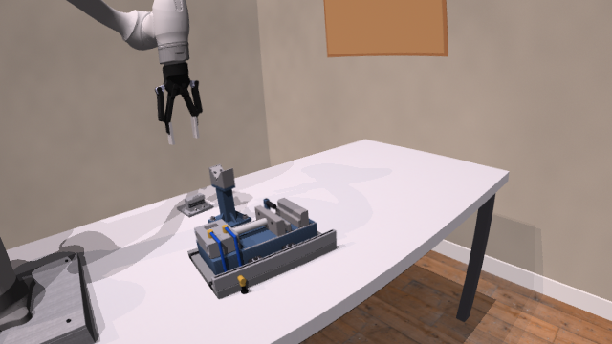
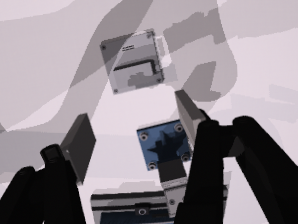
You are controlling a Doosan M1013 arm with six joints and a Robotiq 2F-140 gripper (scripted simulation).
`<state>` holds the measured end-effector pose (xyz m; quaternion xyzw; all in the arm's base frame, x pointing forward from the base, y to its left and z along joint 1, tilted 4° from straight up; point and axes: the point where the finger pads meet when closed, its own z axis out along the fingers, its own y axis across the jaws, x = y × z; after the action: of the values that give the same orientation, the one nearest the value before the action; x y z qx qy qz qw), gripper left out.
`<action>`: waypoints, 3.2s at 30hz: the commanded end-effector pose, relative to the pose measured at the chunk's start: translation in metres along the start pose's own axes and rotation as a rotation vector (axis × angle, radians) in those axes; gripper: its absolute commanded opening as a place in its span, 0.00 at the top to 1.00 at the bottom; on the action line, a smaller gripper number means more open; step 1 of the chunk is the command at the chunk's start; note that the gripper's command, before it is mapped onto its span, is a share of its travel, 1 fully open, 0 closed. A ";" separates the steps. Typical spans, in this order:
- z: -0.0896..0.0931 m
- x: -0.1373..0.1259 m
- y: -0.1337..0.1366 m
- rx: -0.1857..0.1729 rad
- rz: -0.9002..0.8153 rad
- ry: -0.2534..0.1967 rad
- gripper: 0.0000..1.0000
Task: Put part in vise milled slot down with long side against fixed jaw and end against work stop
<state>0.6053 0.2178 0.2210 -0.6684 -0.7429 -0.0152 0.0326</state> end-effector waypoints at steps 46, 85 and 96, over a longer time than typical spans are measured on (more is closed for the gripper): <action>0.084 0.000 0.000 0.000 0.000 0.000 0.49; 0.168 0.000 0.000 0.000 0.000 0.000 0.49; 0.182 0.000 0.000 0.000 0.000 0.000 0.49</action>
<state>0.6004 0.2297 0.0423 -0.6684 -0.7429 -0.0151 0.0326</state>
